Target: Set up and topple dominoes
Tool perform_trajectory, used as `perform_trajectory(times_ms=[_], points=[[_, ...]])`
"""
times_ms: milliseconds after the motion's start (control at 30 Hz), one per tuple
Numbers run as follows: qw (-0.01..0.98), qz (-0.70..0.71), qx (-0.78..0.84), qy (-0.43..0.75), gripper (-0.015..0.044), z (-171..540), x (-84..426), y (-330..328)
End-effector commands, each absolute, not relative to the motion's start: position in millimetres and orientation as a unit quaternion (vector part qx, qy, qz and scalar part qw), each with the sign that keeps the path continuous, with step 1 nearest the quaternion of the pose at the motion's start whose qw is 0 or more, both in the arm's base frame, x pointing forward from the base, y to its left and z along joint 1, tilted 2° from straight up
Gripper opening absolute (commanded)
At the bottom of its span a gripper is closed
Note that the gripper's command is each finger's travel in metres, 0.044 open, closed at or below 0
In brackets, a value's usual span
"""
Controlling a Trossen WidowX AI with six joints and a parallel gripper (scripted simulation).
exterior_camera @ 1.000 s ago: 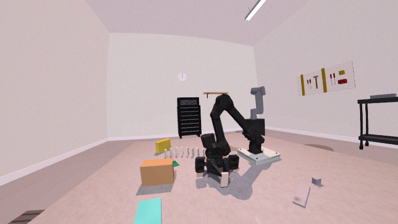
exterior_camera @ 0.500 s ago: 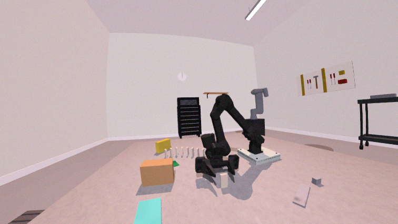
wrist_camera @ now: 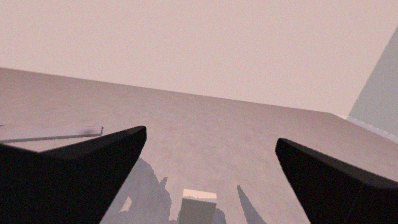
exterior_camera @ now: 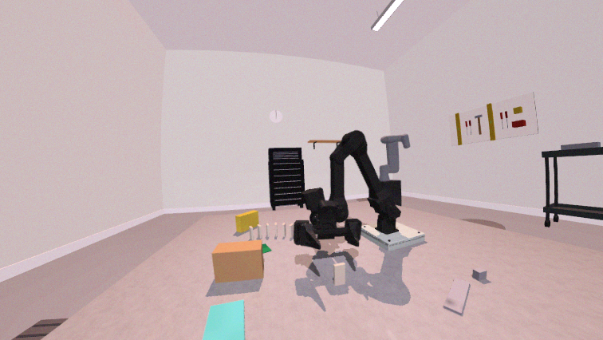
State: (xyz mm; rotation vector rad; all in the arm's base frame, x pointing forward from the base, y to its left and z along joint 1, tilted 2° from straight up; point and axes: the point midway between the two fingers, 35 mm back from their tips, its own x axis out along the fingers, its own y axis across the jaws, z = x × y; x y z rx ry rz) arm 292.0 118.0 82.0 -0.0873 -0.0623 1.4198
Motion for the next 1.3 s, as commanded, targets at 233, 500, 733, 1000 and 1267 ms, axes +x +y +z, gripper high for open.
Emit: perform_trajectory(times_ms=[233,500,733,1000,1267], points=[[0.807,0.579,-0.046,0.108,0.0440,76,362,156],[0.786,0.509,-0.176,0.303,0.0440,69,379,180],[0.691,0.478,-0.336,0.426,0.0440,91,347,173],[0.597,0.470,-0.424,0.493,0.0440,115,310,155],[0.557,0.467,-0.457,0.513,0.0440,128,296,146]])
